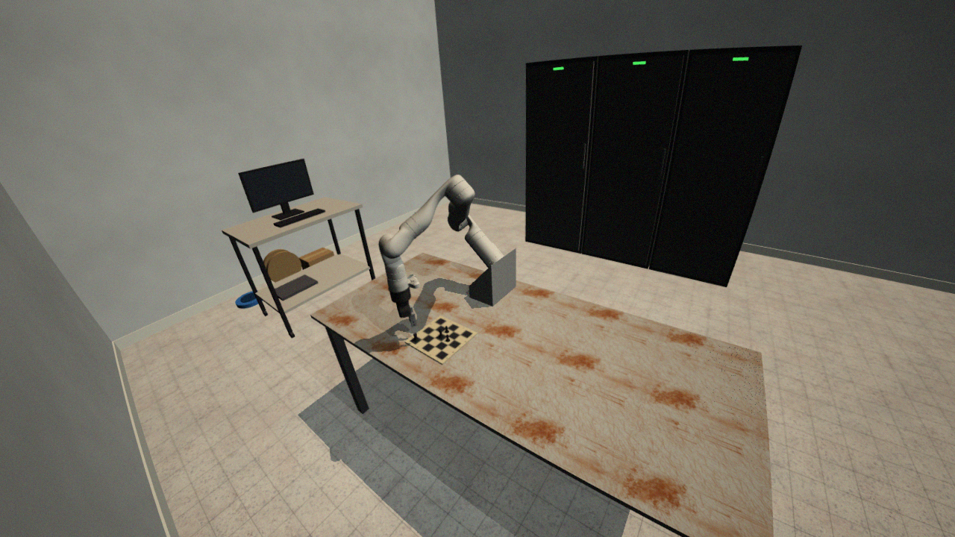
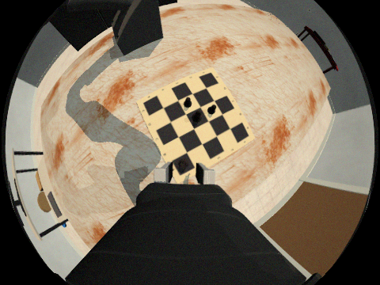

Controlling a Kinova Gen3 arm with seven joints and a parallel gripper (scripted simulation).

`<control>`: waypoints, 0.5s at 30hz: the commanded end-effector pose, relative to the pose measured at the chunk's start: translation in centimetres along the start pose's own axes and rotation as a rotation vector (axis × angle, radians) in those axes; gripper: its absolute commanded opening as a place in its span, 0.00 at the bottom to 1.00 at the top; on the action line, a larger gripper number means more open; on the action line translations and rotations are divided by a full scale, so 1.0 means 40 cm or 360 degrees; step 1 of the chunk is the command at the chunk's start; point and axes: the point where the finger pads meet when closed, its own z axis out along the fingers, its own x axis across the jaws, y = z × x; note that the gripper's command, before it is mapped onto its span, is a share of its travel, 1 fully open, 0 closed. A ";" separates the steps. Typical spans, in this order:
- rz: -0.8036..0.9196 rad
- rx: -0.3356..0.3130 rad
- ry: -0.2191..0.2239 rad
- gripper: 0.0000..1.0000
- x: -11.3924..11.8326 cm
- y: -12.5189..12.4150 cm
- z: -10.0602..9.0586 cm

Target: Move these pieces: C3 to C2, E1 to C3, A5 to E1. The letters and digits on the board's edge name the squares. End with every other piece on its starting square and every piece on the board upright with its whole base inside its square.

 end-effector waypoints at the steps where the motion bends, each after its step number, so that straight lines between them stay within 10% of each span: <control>1: -0.0021 0.0000 -0.0005 0.73 -0.004 0.005 0.002; 15: -0.0018 0.0005 -0.0008 0.73 -0.007 0.002 0.035</control>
